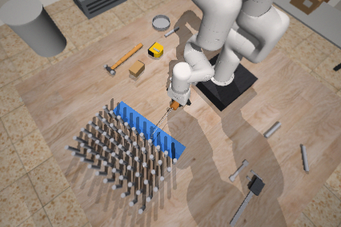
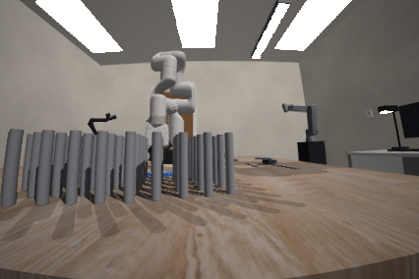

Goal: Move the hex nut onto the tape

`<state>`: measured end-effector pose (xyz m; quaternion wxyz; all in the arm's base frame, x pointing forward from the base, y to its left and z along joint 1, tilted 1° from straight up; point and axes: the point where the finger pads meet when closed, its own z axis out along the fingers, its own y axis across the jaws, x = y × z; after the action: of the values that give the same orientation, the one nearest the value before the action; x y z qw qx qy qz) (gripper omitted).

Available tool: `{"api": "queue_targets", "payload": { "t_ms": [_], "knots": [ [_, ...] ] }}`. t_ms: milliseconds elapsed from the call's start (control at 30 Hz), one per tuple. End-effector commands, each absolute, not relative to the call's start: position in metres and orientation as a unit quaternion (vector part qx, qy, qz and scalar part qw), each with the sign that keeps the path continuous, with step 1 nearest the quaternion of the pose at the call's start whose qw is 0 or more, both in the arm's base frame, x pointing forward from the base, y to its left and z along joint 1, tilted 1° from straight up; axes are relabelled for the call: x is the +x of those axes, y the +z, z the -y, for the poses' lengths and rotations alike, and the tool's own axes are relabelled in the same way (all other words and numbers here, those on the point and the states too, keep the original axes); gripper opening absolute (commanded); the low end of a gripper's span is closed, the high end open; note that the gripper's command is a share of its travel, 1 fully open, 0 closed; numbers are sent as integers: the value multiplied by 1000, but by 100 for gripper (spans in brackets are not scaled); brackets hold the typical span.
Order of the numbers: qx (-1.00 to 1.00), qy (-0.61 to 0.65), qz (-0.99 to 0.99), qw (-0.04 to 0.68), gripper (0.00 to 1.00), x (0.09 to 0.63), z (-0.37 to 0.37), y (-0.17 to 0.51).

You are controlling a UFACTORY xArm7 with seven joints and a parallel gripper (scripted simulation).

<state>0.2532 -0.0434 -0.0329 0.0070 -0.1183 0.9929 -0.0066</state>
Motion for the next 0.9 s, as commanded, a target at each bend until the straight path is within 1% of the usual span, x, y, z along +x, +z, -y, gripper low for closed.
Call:
{"api": "queue_targets", "payload": {
  "t_ms": [0, 867],
  "knots": [
    [-118, -11, -993, 6, 0, 254, 44, -31],
    [-118, -11, -993, 6, 0, 256, 49, -31]
  ]
}}
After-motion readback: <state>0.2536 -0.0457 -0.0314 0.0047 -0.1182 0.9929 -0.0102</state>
